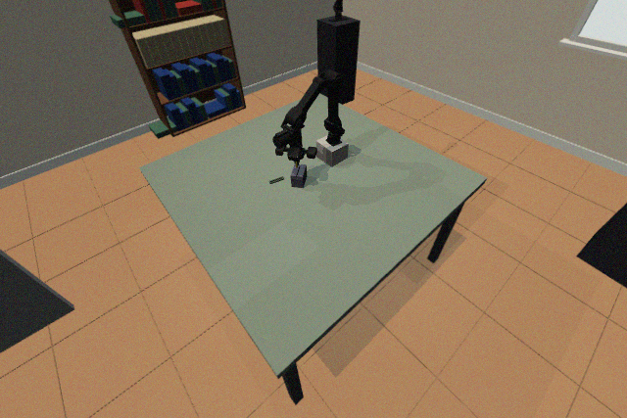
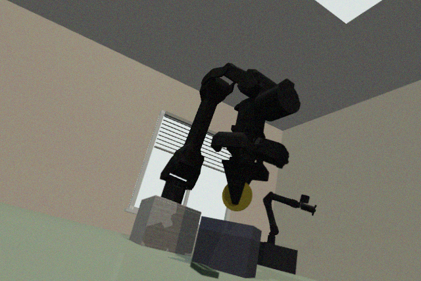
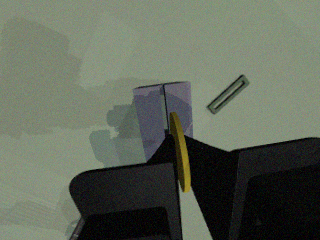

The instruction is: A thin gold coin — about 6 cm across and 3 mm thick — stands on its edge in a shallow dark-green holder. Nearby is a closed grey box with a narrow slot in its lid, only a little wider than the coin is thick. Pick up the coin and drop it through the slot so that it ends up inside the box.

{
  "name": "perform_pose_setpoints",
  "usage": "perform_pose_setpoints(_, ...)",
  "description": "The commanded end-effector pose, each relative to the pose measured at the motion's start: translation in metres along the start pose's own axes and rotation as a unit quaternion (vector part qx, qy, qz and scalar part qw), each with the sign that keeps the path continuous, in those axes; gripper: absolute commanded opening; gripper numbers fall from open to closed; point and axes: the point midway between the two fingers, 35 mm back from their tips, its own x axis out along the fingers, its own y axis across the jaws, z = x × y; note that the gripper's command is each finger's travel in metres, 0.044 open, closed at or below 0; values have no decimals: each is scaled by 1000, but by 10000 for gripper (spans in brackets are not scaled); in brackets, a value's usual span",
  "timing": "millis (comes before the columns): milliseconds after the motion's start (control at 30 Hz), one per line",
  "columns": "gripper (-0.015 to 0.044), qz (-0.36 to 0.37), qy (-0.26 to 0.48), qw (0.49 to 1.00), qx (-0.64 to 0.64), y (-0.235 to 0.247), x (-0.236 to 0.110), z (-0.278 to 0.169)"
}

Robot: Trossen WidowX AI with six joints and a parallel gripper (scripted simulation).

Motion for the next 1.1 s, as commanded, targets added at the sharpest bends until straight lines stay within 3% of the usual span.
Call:
perform_pose_setpoints(0, 0, 0, 0, 1000, 0, -1, 0, 1)
perform_pose_setpoints(1067, 0, -1, -1, 1000, 2, 4, 2, 0)
